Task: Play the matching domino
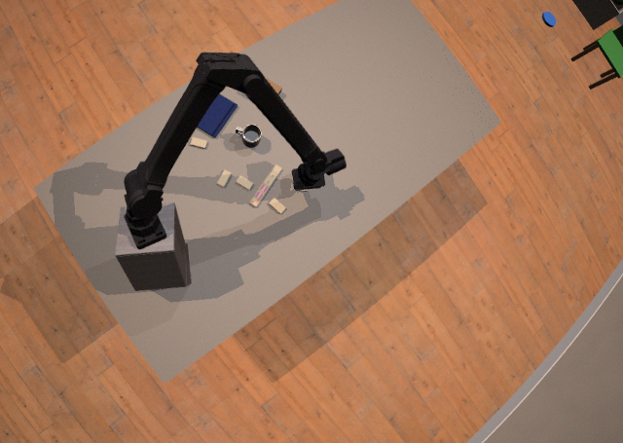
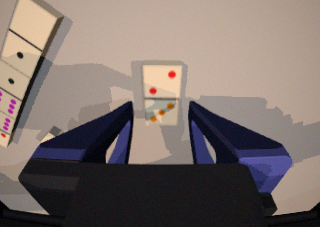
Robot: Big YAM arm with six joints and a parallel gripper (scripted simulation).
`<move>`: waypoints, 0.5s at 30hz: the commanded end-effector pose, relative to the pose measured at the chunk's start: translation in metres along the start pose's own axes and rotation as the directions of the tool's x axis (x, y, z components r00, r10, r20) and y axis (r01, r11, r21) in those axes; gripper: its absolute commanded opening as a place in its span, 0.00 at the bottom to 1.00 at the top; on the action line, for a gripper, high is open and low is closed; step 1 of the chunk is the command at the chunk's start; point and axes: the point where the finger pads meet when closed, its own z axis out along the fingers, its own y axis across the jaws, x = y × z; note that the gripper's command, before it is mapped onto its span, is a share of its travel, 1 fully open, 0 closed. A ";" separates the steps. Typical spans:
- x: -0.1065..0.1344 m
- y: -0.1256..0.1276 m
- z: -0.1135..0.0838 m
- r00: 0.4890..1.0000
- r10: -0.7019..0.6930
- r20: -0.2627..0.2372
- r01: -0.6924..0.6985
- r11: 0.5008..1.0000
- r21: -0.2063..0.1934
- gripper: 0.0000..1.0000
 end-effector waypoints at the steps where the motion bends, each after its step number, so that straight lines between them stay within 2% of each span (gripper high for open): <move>1: -0.006 -0.010 0.006 1.000 -0.011 0.007 0.011 1.000 0.020 0.43; 6: -0.011 -0.016 0.018 1.000 -0.022 0.012 0.022 0.999 0.032 0.43; 13: -0.011 -0.016 0.018 1.000 -0.022 0.012 0.022 0.999 0.032 0.43; 14: -0.002 -0.006 0.018 1.000 -0.012 0.004 0.012 1.000 0.010 0.22; 15: -0.003 -0.007 0.018 1.000 -0.014 0.005 0.013 1.000 0.012 0.22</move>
